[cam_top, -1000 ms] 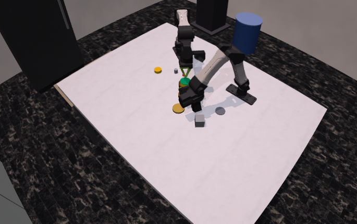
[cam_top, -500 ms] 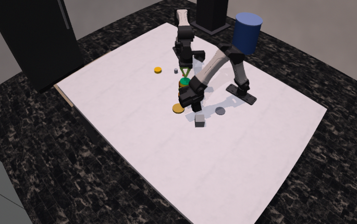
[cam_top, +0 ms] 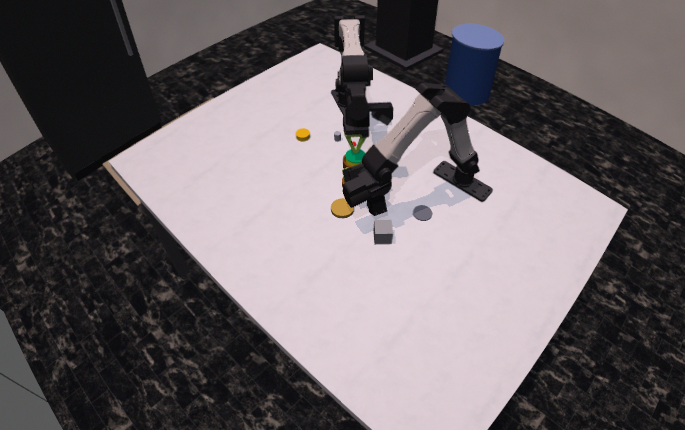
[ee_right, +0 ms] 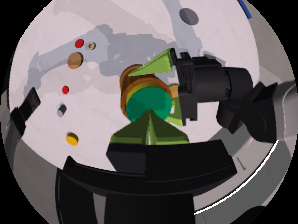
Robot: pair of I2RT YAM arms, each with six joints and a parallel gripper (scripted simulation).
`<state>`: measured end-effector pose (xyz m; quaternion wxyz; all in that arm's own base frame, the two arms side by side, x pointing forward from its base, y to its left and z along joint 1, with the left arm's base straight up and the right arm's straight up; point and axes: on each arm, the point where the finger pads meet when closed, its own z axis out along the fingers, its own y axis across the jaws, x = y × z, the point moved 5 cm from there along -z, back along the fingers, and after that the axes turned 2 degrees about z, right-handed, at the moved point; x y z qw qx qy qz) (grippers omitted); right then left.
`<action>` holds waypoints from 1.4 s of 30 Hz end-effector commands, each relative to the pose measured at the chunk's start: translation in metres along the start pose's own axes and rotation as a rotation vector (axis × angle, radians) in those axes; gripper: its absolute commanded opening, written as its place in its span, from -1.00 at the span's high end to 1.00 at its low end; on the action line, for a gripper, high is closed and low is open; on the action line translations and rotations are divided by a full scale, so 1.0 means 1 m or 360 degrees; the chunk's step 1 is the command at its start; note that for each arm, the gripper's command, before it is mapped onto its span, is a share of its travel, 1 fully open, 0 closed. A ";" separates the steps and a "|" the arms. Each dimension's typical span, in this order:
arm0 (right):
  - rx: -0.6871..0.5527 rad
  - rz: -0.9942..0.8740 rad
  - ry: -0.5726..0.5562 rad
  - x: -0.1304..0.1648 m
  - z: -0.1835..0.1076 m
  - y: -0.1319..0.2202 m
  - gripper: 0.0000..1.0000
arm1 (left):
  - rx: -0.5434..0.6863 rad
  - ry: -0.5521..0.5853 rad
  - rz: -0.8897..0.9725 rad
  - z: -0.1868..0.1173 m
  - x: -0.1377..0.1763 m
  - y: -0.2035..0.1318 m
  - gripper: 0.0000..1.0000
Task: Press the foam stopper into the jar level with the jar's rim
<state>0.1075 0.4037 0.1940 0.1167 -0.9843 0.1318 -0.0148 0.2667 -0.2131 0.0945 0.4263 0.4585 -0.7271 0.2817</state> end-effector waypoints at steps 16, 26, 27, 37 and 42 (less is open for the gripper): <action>0.0056 0.0010 0.0010 0.006 0.003 0.001 1.00 | -0.0014 -0.0010 0.0068 0.008 -0.005 -0.002 -0.28; 0.0030 0.0011 0.0009 0.006 0.012 0.002 1.00 | -0.0007 -0.0011 0.0080 0.006 -0.003 -0.002 -0.28; 0.0030 0.0011 0.0009 0.006 0.012 0.002 1.00 | -0.0007 -0.0011 0.0080 0.006 -0.003 -0.002 -0.28; 0.0038 0.0011 0.0008 0.006 0.013 0.003 1.00 | -0.0007 -0.0011 0.0080 0.006 -0.003 -0.002 -0.28; 0.0045 0.0011 0.0007 0.006 0.012 0.004 1.00 | -0.0007 -0.0011 0.0080 0.006 -0.003 -0.002 -0.28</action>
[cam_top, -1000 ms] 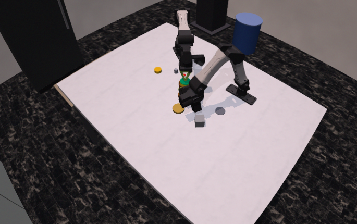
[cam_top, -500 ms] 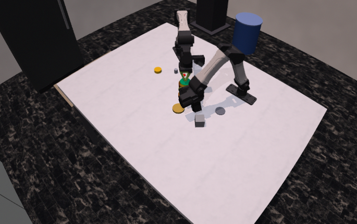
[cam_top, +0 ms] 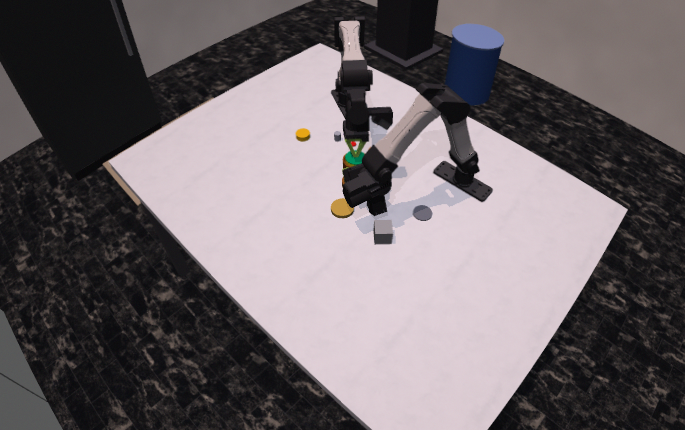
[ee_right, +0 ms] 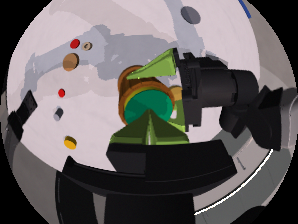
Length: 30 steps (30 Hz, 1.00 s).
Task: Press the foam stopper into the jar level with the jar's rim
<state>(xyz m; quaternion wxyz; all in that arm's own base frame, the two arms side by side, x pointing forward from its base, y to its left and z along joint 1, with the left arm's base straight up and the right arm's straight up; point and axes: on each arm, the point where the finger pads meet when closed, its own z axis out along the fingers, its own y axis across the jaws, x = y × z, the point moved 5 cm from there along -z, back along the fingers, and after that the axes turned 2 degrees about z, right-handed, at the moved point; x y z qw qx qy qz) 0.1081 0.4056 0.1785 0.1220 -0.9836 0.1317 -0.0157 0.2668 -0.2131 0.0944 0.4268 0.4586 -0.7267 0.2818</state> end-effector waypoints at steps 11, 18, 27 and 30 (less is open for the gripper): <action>-0.0043 0.0012 0.0004 0.005 0.013 0.007 1.00 | -0.0007 -0.0013 0.0082 0.006 -0.003 -0.002 -0.28; -0.0056 0.0013 0.0002 0.005 0.016 0.008 1.00 | -0.0007 -0.0013 0.0082 0.006 -0.003 -0.002 -0.28; -0.0071 0.0013 -0.0001 0.005 0.023 0.010 1.00 | -0.0007 -0.0013 0.0082 0.006 -0.003 -0.002 -0.28; -0.0082 0.0013 -0.0002 0.005 0.025 0.011 1.00 | -0.0007 -0.0013 0.0082 0.006 -0.003 -0.002 -0.28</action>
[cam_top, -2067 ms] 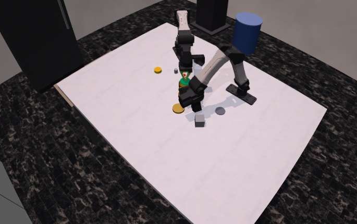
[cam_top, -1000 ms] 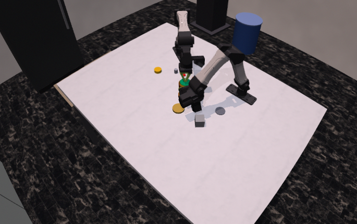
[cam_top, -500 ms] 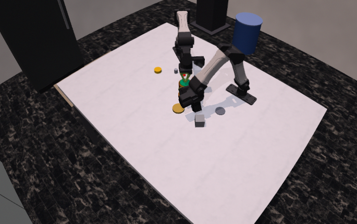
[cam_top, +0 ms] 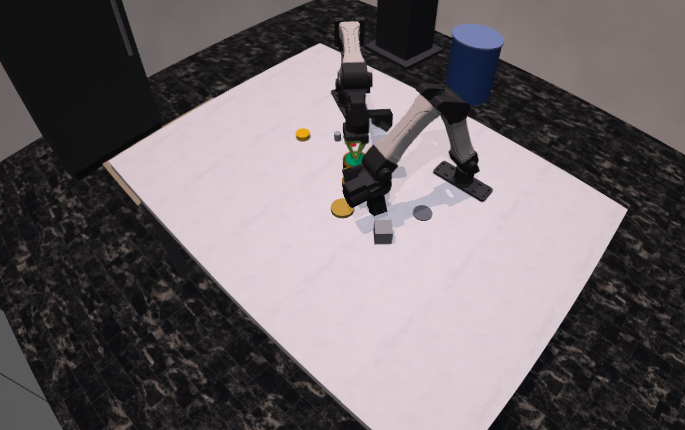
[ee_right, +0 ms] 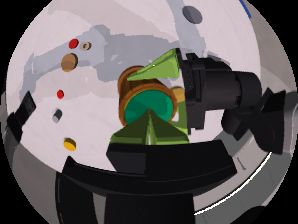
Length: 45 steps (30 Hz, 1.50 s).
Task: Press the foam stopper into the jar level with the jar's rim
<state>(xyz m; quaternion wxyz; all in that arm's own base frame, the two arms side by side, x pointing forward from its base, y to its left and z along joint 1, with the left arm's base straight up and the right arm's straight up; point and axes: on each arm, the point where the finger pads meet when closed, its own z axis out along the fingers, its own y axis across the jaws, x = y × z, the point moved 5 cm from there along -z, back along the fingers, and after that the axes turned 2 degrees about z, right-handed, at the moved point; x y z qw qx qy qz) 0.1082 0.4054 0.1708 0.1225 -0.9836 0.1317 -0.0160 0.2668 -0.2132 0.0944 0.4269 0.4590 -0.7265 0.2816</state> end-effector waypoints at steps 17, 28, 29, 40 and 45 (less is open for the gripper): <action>-0.0095 0.0013 -0.0005 0.005 0.025 0.012 1.00 | -0.0007 -0.0013 0.0083 0.006 -0.002 -0.002 -0.28; -0.0143 0.0013 -0.0006 0.004 0.026 0.017 1.00 | -0.0007 -0.0013 0.0083 0.006 -0.002 -0.002 -0.28; -0.0103 0.0013 -0.0006 0.004 0.018 0.010 1.00 | -0.0007 -0.0013 0.0083 0.006 -0.002 -0.002 -0.28; -0.0063 0.0018 -0.0007 0.004 -0.001 0.000 1.00 | -0.0007 -0.0013 0.0083 0.006 -0.002 -0.002 -0.28; -0.0055 0.0021 -0.0006 0.003 -0.009 -0.003 1.00 | -0.0007 -0.0013 0.0083 0.006 -0.002 -0.002 -0.28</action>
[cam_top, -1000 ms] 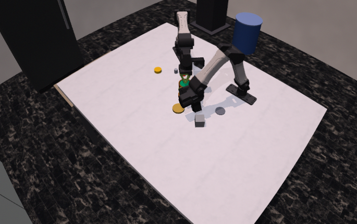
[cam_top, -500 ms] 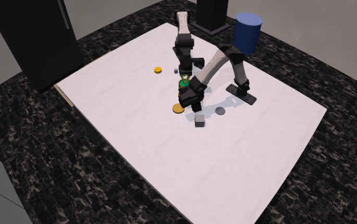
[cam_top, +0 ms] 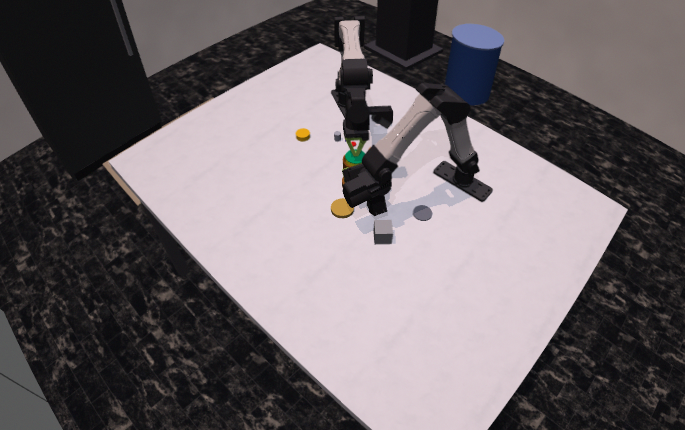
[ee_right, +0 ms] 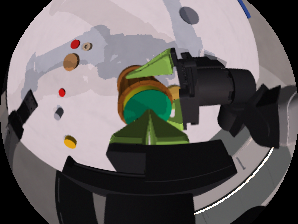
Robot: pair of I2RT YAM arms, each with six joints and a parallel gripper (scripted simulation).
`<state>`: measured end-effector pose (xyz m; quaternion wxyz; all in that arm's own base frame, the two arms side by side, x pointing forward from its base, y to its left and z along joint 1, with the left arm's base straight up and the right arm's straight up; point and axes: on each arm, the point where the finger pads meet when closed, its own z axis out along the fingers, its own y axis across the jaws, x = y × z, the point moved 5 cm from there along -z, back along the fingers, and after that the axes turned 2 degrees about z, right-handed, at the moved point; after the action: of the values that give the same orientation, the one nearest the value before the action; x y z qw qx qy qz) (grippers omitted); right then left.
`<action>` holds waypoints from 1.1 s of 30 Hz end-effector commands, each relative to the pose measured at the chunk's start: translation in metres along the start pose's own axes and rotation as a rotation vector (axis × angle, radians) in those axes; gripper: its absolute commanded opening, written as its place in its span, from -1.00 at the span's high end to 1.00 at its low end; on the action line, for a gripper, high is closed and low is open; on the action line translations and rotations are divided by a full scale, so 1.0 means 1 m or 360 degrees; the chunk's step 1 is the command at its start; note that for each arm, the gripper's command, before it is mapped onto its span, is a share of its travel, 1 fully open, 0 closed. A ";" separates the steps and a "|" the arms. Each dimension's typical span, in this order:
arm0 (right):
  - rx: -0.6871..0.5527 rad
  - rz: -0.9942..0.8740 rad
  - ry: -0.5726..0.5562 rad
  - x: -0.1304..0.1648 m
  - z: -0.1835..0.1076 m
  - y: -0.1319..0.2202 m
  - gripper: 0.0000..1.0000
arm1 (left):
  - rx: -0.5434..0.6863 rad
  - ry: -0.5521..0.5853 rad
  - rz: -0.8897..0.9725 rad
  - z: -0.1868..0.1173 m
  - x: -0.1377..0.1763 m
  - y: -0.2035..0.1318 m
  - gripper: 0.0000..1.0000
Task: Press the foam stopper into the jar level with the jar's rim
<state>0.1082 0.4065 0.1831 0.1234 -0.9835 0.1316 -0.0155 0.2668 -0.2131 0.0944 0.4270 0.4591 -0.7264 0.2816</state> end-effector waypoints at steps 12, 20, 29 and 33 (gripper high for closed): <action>-0.0041 0.0023 0.0000 0.003 -0.016 -0.004 1.00 | -0.0007 -0.0013 0.0084 0.006 -0.002 -0.002 -0.28; -0.0035 0.0020 0.0003 0.002 -0.027 -0.008 1.00 | -0.0007 -0.0013 0.0084 0.006 -0.002 -0.002 -0.28; -0.0014 0.0017 0.0008 0.002 -0.034 -0.007 1.00 | -0.0007 -0.0013 0.0084 0.006 -0.003 -0.002 -0.28; -0.0015 0.0015 0.0008 0.001 -0.036 -0.004 1.00 | -0.0007 -0.0013 0.0084 0.006 -0.003 -0.002 -0.28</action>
<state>0.1080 0.4055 0.2149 0.1218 -0.9836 0.1324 -0.0153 0.2668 -0.2131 0.0944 0.4270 0.4591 -0.7264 0.2816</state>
